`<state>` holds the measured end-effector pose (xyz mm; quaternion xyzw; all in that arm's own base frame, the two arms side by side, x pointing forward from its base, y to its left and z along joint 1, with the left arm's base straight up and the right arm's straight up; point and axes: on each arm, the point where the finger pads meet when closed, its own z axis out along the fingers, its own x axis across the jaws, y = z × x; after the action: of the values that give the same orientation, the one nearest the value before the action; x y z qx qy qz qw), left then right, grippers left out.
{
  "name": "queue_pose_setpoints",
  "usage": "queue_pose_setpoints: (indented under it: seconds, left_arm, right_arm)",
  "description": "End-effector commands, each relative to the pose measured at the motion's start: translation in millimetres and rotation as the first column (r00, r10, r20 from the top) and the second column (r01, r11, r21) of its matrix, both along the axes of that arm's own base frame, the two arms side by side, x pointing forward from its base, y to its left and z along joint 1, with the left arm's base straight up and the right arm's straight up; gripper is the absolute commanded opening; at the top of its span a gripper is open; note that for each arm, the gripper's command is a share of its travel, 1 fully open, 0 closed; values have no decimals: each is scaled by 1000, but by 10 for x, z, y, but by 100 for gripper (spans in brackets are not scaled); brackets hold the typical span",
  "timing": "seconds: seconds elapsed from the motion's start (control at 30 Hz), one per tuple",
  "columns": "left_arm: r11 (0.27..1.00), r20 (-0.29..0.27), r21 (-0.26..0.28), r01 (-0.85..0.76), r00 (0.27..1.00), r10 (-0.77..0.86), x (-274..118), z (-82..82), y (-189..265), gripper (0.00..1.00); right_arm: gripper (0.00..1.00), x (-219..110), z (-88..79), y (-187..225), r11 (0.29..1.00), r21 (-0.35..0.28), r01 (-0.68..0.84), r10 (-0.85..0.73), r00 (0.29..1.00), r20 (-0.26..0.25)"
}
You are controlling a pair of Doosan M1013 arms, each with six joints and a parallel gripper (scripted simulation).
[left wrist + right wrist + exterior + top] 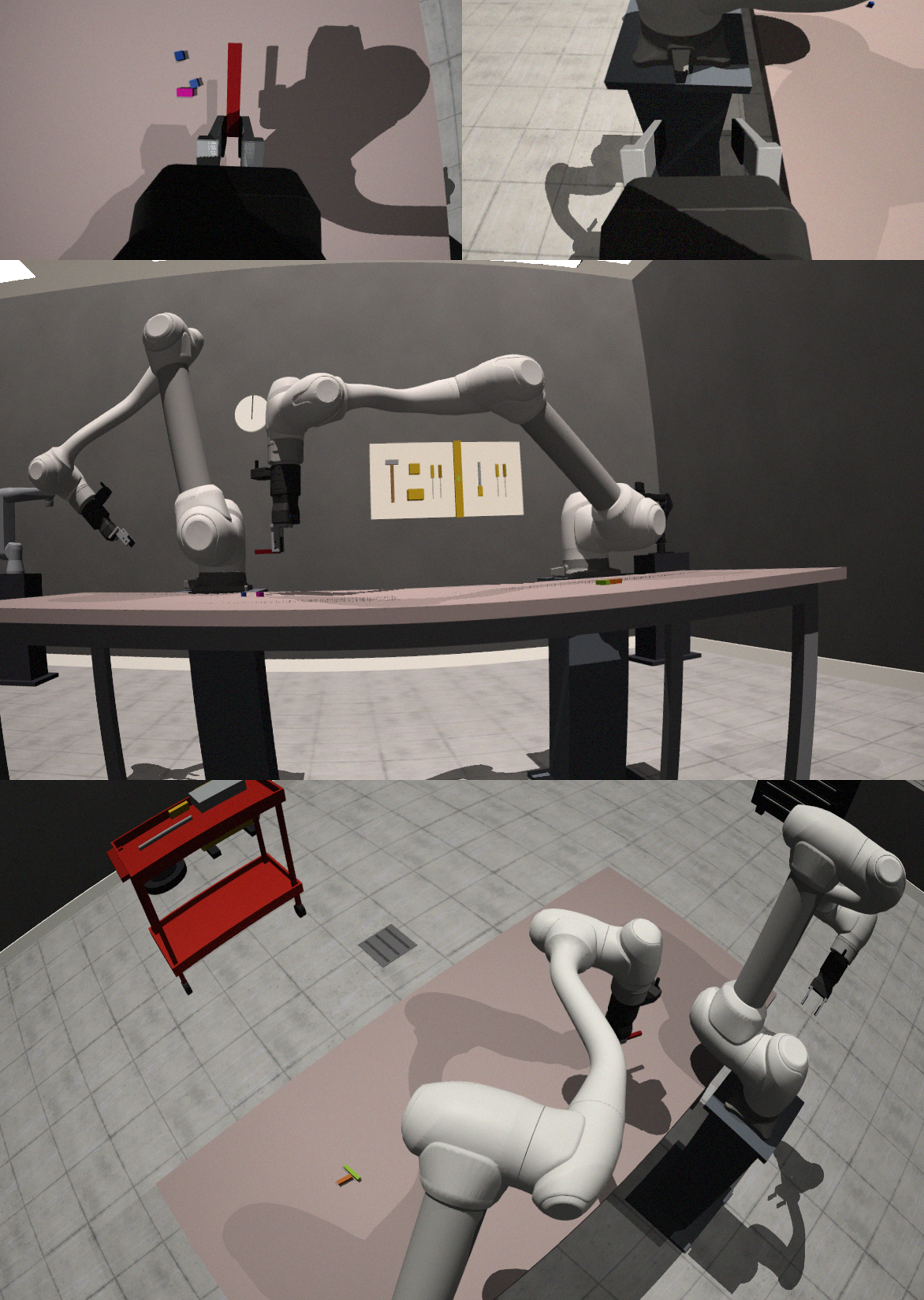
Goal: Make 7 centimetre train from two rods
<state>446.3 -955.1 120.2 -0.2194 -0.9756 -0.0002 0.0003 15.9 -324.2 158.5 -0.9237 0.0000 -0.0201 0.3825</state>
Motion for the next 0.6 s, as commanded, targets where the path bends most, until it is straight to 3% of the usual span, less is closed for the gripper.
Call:
queue_pose_setpoints:
  seconds: [0.0, 0.57]
  left_arm:
    - [1000, 1, -2, 0, 1000, 0, 2, -2, -3, 24]
    - [1000, 1, -2, 0, 1000, 0, -2, -536, -4, 24]
  right_arm:
    - [100, 1, 3, -2, 1000, -1, 0, 0, 1000, 0]
    - [100, 1, 3, -2, 1000, -1, 0, 0, 1000, 0]
